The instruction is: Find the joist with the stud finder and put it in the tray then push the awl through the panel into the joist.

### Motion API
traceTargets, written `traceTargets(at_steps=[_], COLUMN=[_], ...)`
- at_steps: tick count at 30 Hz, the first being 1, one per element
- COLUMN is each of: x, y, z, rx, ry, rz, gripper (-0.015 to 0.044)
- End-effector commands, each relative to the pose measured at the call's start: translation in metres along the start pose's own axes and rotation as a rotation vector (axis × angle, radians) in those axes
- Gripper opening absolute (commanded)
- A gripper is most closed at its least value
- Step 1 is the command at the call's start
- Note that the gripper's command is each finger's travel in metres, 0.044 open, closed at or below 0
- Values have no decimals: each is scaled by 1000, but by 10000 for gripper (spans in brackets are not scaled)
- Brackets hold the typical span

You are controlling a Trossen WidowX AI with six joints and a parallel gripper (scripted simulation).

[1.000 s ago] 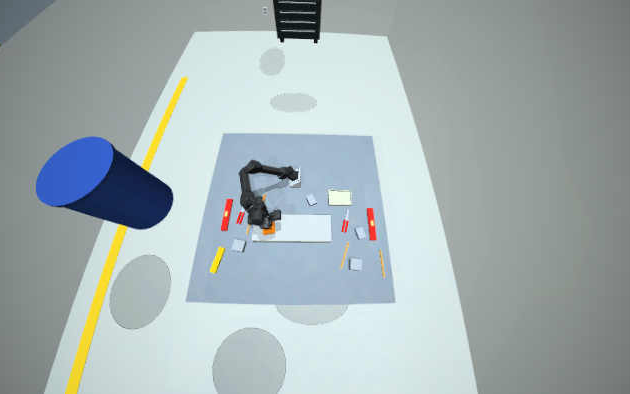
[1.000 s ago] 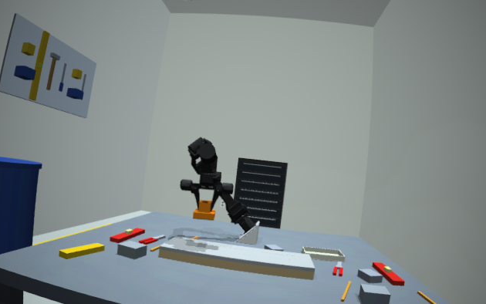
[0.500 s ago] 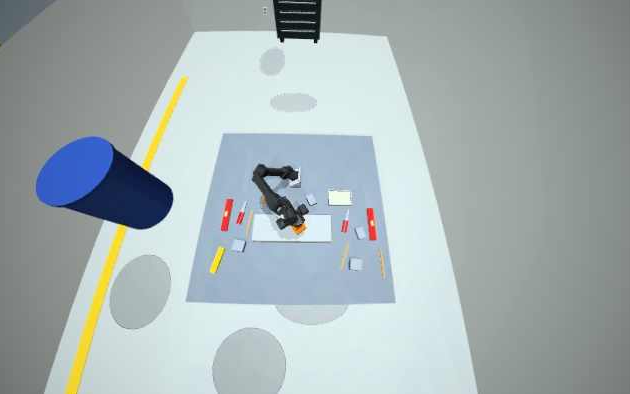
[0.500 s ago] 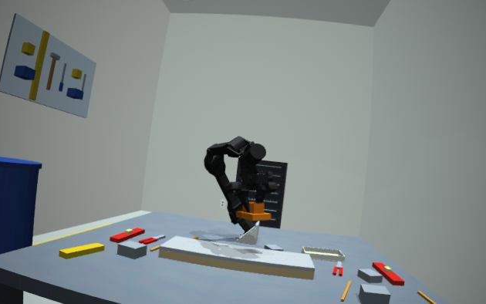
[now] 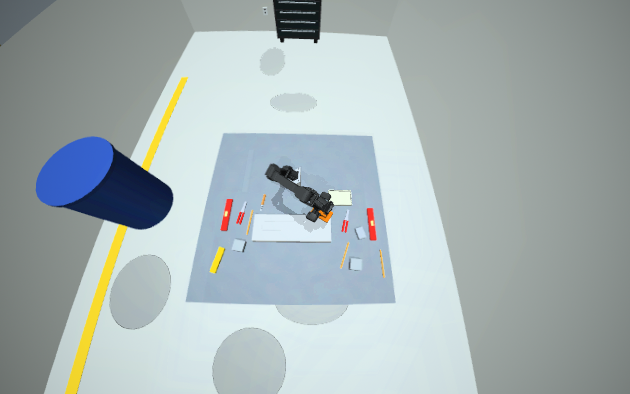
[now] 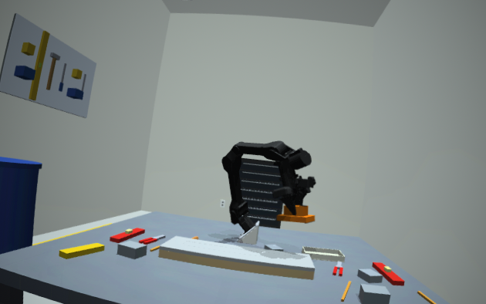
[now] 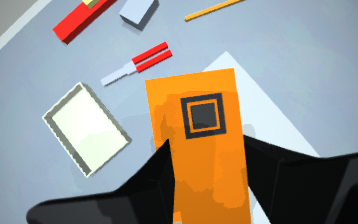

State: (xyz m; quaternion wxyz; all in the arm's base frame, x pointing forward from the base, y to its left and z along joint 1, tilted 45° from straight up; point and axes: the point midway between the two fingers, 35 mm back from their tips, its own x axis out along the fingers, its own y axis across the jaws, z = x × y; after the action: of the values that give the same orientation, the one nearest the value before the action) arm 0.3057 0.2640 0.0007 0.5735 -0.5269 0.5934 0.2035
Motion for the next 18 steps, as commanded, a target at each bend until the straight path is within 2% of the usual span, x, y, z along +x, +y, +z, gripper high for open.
traceTargets(at_steps=[1,9,18], x=[13,38,70], y=[44,125,213], z=[13,22,11], rx=[-111,-307,-520], ry=[11,41,93], rz=[36,91,143], gripper=[0,0,0])
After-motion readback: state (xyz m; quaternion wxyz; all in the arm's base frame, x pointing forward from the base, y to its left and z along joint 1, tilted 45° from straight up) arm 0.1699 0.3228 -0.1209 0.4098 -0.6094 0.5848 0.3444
